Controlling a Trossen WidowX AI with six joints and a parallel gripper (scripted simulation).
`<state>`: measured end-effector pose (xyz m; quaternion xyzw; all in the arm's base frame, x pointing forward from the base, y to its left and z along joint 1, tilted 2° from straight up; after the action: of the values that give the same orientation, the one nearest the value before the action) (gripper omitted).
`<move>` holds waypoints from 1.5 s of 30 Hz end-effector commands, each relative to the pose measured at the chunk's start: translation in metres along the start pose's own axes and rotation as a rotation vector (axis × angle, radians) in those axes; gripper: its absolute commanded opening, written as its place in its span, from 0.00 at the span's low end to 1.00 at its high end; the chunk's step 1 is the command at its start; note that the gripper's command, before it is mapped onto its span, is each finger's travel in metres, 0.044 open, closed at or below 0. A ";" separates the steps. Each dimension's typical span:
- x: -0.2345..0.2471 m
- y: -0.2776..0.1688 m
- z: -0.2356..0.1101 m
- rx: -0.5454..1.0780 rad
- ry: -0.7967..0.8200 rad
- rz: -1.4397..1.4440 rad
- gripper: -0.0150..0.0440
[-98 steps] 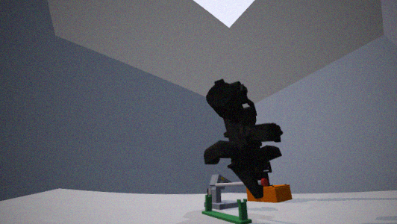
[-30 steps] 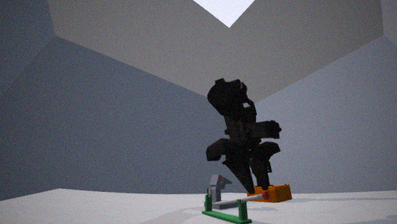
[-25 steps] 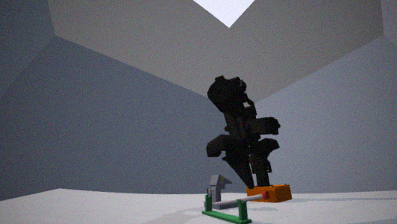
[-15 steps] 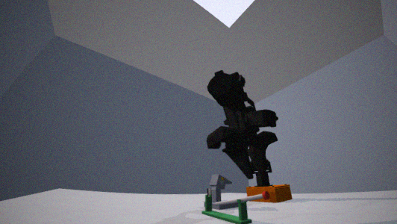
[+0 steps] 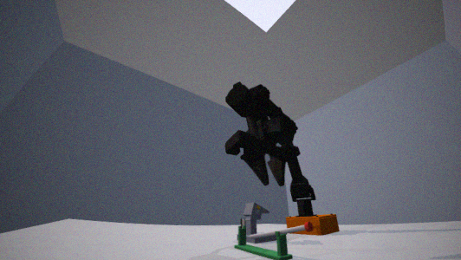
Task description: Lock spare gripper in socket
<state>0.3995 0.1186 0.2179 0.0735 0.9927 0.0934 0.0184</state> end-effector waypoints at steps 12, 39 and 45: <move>-0.002 -0.024 0.032 -0.012 -0.042 -0.019 0.56; -0.004 -0.032 0.082 -0.012 -0.042 -0.019 0.56; -0.004 -0.033 0.091 -0.012 -0.042 -0.019 0.56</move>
<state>0.4041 0.1028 0.1316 0.0660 0.9918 0.0999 0.0458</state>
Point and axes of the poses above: the point midway between the two fingers, 35 mm back from their tips, its own z axis out along the fingers, its own x axis across the jaws, y = z × x, the point moved 9 cm from there along -z, back along the fingers, and after that the axes turned 1 degree about z, right-handed, at the moved point
